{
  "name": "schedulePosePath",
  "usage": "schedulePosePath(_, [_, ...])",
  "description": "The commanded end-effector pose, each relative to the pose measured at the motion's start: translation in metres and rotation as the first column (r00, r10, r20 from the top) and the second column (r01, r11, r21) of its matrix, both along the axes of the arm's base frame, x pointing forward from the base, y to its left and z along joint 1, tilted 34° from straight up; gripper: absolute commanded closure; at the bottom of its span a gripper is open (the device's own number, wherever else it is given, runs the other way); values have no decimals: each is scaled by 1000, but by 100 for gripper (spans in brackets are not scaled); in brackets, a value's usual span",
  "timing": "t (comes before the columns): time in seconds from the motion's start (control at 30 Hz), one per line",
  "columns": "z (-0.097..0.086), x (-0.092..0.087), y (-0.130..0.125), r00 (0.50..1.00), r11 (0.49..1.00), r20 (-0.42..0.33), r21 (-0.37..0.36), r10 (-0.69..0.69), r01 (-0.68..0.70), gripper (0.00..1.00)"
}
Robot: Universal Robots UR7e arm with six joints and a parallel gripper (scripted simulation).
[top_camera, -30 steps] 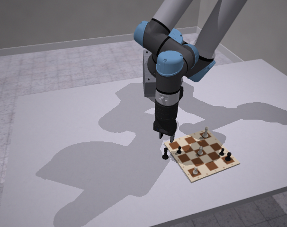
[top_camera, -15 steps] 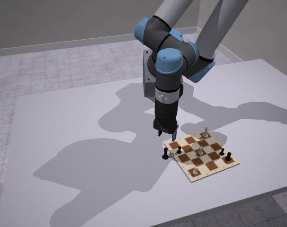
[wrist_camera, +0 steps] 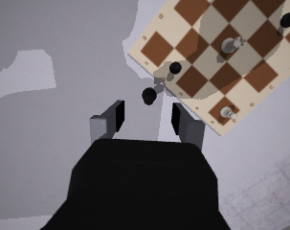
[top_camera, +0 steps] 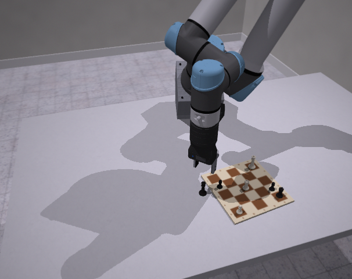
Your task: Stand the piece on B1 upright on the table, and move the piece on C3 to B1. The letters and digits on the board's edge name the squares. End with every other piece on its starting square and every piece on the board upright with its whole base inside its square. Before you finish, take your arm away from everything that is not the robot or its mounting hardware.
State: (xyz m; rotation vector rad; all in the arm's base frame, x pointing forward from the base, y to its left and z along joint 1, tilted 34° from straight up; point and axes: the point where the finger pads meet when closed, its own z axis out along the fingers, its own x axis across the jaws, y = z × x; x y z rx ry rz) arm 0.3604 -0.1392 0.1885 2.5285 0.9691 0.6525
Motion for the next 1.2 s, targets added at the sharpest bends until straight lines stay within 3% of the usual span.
schedulePosePath(0.0, [1,0,-1,1000,1000,1,-3,2,-2,0])
schedulePosePath(0.53, [-5,0,6,993,991,-31,-66,114,-116,0])
schedulePosePath(0.9, [-10,1,16,945,928,-104,-180,311,-326,0])
schedulePosePath(1.03, [-13,2,21,893,861,-159,-240,422,-449,0])
schedulePosePath(1.17, [-16,3,27,814,758,-229,-298,533,-580,0])
